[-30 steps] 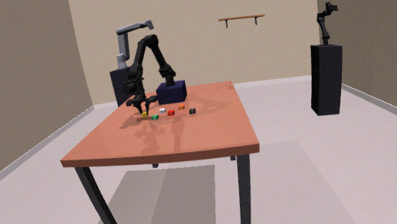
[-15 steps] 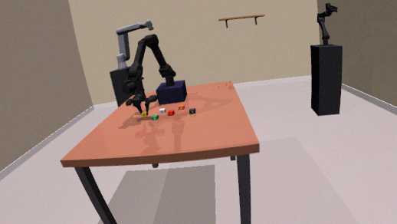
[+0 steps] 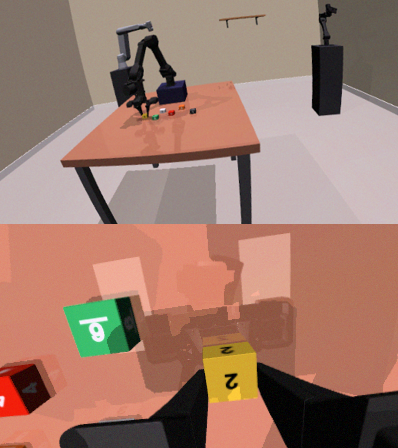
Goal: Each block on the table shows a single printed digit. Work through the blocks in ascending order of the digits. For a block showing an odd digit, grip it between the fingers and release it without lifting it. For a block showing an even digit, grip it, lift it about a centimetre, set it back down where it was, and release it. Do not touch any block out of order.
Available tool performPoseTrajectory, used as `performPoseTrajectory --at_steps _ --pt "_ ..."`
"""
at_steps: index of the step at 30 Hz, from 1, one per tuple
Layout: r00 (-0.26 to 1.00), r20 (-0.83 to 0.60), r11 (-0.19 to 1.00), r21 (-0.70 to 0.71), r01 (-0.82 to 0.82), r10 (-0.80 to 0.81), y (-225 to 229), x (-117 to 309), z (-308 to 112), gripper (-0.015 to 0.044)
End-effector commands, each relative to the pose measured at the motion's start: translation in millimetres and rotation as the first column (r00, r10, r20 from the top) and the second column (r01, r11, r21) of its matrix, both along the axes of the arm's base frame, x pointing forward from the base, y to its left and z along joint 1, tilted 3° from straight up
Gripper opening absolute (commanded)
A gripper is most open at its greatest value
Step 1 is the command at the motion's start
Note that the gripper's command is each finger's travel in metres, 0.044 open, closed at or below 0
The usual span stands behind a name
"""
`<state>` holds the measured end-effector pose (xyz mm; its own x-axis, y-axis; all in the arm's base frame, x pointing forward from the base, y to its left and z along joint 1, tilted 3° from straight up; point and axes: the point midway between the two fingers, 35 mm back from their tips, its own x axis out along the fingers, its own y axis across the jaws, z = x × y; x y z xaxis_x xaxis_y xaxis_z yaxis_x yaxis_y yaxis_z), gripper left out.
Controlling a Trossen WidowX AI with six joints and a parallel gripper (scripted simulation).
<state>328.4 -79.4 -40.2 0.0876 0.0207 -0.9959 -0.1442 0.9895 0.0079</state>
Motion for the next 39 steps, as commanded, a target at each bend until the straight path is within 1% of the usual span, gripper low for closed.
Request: performPoseTrajectory --at_steps 1,4,14,15,17,20,24,26,29,30,34,35,39 --pt "1.0 -0.009 1.0 0.005 0.003 -0.003 1 -2 -4 0.012" --pt "1.0 -0.009 1.0 0.005 0.003 -0.003 1 -2 -4 0.012" --pt "1.0 -0.009 1.0 0.005 0.003 -0.003 1 -2 -4 0.0383" --pt "1.0 -0.009 1.0 0.005 0.003 -0.003 1 -2 -4 0.04" --pt "1.0 -0.009 1.0 0.005 0.003 -0.003 1 -2 -1 0.04" --pt "1.0 -0.009 1.0 0.005 0.003 -0.003 0 -4 30 0.04" --pt "1.0 -0.009 1.0 0.005 0.003 -0.003 0 -4 32 0.04" --pt "1.0 -0.008 1.0 0.005 0.003 -0.003 -1 -3 45 0.0348" --pt "1.0 -0.008 1.0 0.005 0.003 -0.003 -2 -7 100 0.0269" --pt "1.0 -0.008 1.0 0.005 0.003 -0.003 -2 -9 110 0.0242" --pt "1.0 -0.008 1.0 0.005 0.003 -0.003 -2 -10 113 0.0137" --pt "1.0 -0.008 1.0 0.005 0.003 -0.003 -2 -10 113 0.012" --pt "1.0 -0.008 1.0 0.005 0.003 -0.003 -2 -10 113 0.012"
